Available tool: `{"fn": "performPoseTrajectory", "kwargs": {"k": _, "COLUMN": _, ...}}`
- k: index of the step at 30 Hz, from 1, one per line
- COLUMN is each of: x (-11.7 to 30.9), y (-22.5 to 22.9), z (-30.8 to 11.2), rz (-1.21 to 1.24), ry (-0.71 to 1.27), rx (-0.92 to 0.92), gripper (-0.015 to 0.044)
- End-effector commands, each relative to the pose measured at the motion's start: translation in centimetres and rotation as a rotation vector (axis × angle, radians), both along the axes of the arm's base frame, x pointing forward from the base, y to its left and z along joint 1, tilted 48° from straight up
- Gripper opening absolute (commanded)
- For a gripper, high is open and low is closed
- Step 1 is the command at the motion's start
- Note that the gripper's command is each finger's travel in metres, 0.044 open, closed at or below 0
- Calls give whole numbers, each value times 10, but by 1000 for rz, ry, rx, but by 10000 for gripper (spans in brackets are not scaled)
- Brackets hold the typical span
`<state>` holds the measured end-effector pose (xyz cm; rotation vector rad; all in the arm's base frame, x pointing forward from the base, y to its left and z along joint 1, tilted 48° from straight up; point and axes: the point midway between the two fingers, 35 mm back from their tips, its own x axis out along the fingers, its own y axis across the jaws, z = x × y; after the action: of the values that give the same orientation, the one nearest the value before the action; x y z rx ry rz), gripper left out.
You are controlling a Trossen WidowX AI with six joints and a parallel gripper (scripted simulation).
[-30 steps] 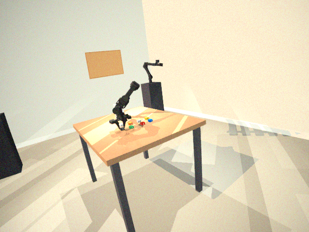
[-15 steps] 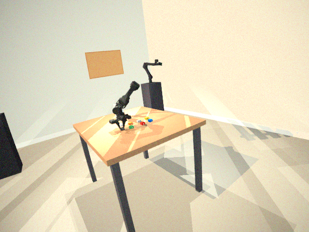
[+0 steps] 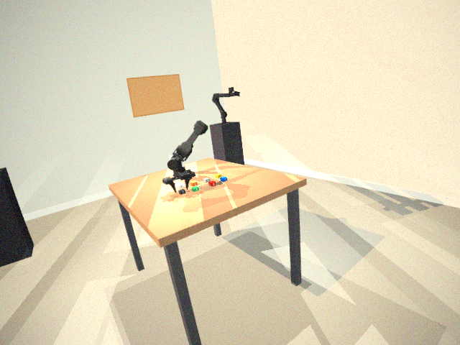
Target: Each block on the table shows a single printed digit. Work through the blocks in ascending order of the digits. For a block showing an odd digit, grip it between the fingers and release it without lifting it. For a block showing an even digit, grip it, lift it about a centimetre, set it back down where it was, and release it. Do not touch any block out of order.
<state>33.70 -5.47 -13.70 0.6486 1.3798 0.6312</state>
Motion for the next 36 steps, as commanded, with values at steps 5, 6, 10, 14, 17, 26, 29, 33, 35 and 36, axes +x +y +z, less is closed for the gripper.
{"fn": "performPoseTrajectory", "kwargs": {"k": 5, "x": -2, "y": -18, "z": 15, "rz": -3, "ry": 4, "rx": 2, "gripper": 400}}
{"fn": "performPoseTrajectory", "kwargs": {"k": 6, "x": -3, "y": -24, "z": 21, "rz": -3, "ry": 4, "rx": 2, "gripper": 400}}
{"fn": "performPoseTrajectory", "kwargs": {"k": 10, "x": -3, "y": -26, "z": 23, "rz": -3, "ry": 4, "rx": 2, "gripper": 400}}
{"fn": "performPoseTrajectory", "kwargs": {"k": 14, "x": -6, "y": -65, "z": 56, "rz": -5, "ry": 4, "rx": -3, "gripper": 295}}
{"fn": "performPoseTrajectory", "kwargs": {"k": 17, "x": -11, "y": -86, "z": 78, "rz": -3, "ry": 5, "rx": -1, "gripper": 216}}
{"fn": "performPoseTrajectory", "kwargs": {"k": 26, "x": -11, "y": -86, "z": 78, "rz": -3, "ry": 5, "rx": -1, "gripper": 120}}
{"fn": "performPoseTrajectory", "kwargs": {"k": 29, "x": -9, "y": -85, "z": 80, "rz": -3, "ry": 5, "rx": -2, "gripper": 120}}
{"fn": "performPoseTrajectory", "kwargs": {"k": 33, "x": 11, "y": -47, "z": 128, "rz": -7, "ry": 7, "rx": -10, "gripper": 120}}
{"fn": "performPoseTrajectory", "kwargs": {"k": 35, "x": 18, "y": -24, "z": 154, "rz": -8, "ry": 7, "rx": -10, "gripper": 120}}
{"fn": "performPoseTrajectory", "kwargs": {"k": 36, "x": 20, "y": -13, "z": 167, "rz": -8, "ry": 7, "rx": -9, "gripper": 120}}
